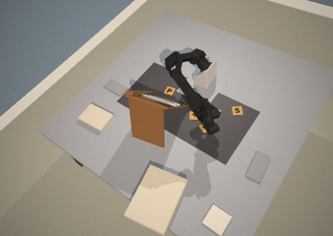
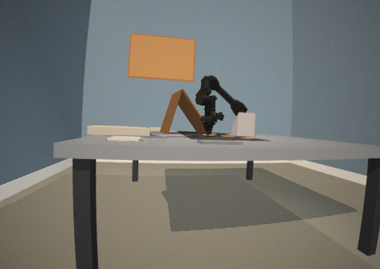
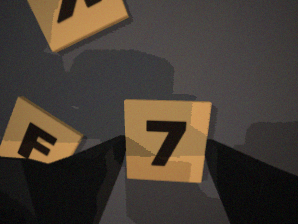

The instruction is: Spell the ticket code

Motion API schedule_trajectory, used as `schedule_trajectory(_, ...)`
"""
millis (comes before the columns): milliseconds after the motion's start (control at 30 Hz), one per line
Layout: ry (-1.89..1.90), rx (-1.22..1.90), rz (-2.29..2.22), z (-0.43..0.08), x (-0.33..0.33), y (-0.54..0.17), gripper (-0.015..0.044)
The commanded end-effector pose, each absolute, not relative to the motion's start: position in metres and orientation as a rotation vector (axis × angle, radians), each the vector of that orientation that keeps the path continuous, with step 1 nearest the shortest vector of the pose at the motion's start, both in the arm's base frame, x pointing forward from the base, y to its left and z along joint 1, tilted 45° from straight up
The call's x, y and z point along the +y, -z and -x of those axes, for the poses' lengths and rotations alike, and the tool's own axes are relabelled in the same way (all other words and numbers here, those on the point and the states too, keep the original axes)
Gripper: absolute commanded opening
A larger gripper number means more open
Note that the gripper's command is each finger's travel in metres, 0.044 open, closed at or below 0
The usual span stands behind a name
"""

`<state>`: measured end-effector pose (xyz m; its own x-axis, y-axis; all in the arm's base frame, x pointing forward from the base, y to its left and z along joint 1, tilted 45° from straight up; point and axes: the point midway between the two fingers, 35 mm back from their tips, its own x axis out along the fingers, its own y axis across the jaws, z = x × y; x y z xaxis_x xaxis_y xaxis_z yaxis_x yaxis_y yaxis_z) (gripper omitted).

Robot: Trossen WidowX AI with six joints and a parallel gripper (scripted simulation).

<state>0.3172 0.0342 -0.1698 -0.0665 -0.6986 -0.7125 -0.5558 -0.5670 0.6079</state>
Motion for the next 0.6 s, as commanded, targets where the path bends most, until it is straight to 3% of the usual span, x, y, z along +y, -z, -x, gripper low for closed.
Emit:
schedule_trajectory(0, 1.714, -1.397, -2.06, -0.3176, 0.0365, 0.1675, 0.0)
schedule_trajectory(567, 1.715, -1.397, -2.061, -0.3163, 0.0418, 0.1621, 0.0)
